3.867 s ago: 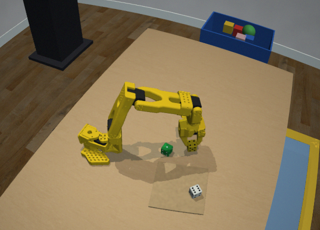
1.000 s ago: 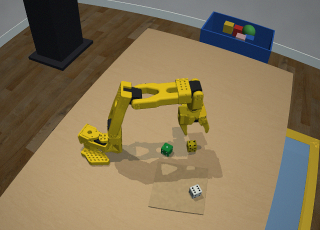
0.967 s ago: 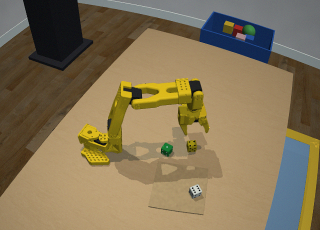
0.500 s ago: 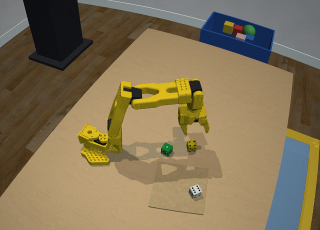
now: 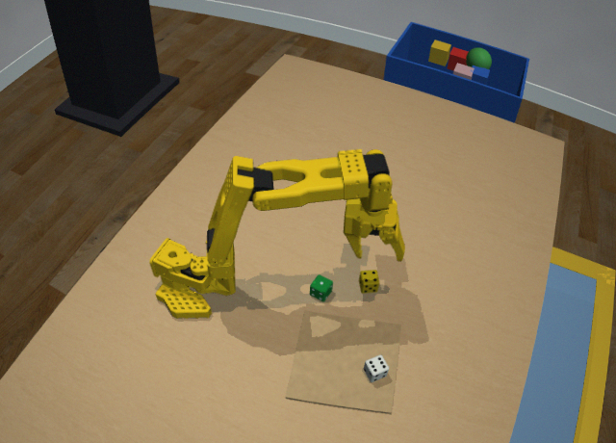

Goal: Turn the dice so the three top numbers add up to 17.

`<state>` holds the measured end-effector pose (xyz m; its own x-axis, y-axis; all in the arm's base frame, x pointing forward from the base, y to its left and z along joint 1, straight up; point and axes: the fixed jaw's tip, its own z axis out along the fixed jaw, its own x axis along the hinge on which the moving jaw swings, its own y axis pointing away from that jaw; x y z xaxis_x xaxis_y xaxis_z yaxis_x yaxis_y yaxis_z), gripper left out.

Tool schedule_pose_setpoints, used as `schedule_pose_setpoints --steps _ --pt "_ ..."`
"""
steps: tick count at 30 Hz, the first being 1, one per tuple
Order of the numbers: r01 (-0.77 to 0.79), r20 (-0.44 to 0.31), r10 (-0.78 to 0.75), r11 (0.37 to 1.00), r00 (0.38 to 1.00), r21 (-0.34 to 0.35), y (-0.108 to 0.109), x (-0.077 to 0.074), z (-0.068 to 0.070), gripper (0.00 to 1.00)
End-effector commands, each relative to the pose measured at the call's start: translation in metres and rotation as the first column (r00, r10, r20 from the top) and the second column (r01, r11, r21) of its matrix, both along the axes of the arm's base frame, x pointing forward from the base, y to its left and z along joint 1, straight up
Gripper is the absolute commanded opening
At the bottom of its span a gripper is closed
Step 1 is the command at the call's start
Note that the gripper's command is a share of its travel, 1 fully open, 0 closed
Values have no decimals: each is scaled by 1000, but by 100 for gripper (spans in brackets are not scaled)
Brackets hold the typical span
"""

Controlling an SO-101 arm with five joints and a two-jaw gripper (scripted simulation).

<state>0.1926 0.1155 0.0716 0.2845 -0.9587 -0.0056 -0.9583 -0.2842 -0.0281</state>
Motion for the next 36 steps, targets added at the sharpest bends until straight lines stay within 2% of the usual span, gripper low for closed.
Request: schedule_pose_setpoints --steps 1,5,7,13,22,24,36 --pt "117 40 -118 992 992 37 5 5 9 33" --pt "252 31 -253 967 967 44 7 5 8 32" --pt "252 31 -253 967 967 44 7 5 8 32" --pt "464 14 -465 884 885 52 12 5 5 32" --pt "737 -13 -738 674 675 56 18 7 2 32" --pt "737 -13 -738 674 675 56 18 7 2 32" --pt "925 -37 -925 377 379 50 24 8 -1 32"
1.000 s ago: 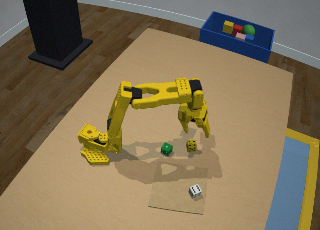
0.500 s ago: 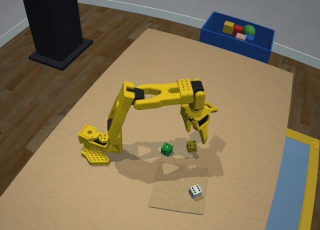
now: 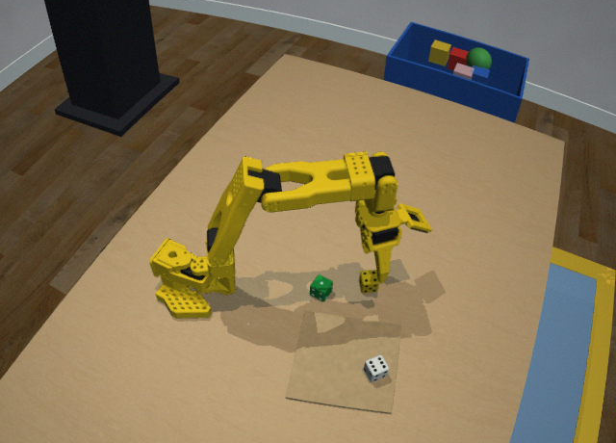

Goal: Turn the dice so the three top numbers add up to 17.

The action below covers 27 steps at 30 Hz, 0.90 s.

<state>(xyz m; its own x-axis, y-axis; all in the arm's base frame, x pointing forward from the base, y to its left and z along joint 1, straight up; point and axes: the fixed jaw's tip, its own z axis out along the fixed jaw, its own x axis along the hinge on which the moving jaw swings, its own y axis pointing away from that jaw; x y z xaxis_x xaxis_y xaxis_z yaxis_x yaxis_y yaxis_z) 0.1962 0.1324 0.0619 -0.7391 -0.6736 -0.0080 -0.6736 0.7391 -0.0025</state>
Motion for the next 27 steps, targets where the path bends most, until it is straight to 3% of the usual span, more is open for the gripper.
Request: schedule_pose_setpoints --steps 1,13,27 --pt "83 43 -84 996 996 36 7 5 8 32" --pt "197 37 -198 980 979 40 9 6 7 31" --pt "208 27 -209 978 978 33 15 4 4 31"
